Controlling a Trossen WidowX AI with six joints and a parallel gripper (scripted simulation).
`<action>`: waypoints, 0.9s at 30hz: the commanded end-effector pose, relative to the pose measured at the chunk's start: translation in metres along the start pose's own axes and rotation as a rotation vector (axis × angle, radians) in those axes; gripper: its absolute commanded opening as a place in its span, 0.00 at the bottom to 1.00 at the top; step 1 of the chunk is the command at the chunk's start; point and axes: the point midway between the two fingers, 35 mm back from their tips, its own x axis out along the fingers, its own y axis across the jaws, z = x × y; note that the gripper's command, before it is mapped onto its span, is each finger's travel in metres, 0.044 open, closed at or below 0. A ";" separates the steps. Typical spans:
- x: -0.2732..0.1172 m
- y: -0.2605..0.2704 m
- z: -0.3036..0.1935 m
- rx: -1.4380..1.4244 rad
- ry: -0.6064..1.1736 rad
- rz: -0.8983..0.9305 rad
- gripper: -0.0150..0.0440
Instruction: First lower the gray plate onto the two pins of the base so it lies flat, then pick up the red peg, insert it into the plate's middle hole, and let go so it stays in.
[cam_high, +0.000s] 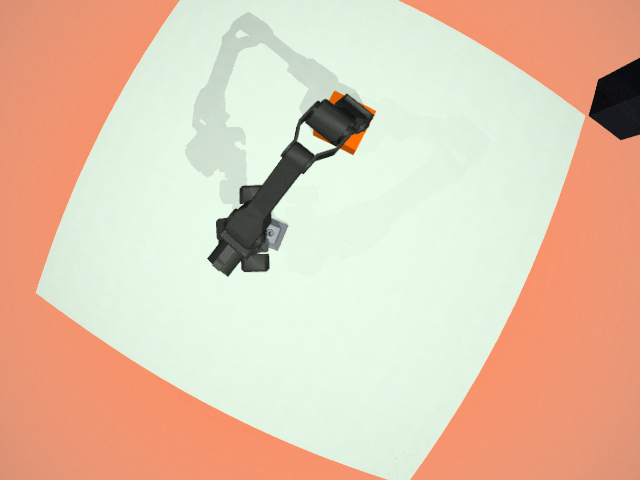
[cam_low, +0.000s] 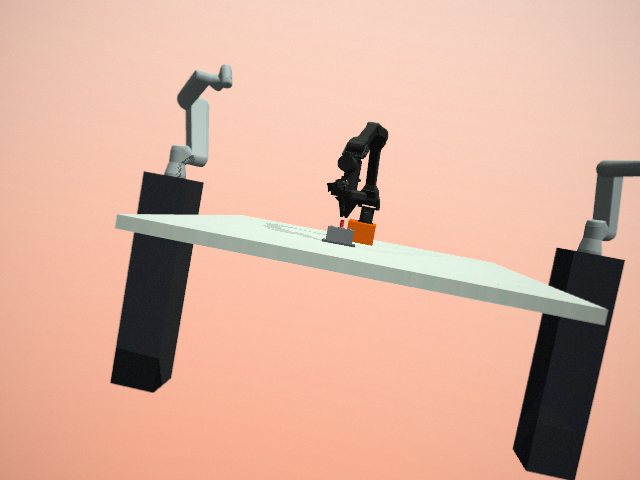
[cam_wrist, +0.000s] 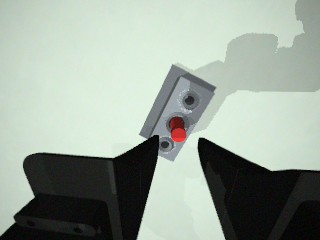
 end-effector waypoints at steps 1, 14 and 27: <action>0.000 0.000 0.000 0.000 0.000 0.000 0.51; -0.008 -0.002 0.000 -0.002 0.004 0.002 0.51; -0.016 -0.005 0.001 -0.002 0.003 0.002 0.51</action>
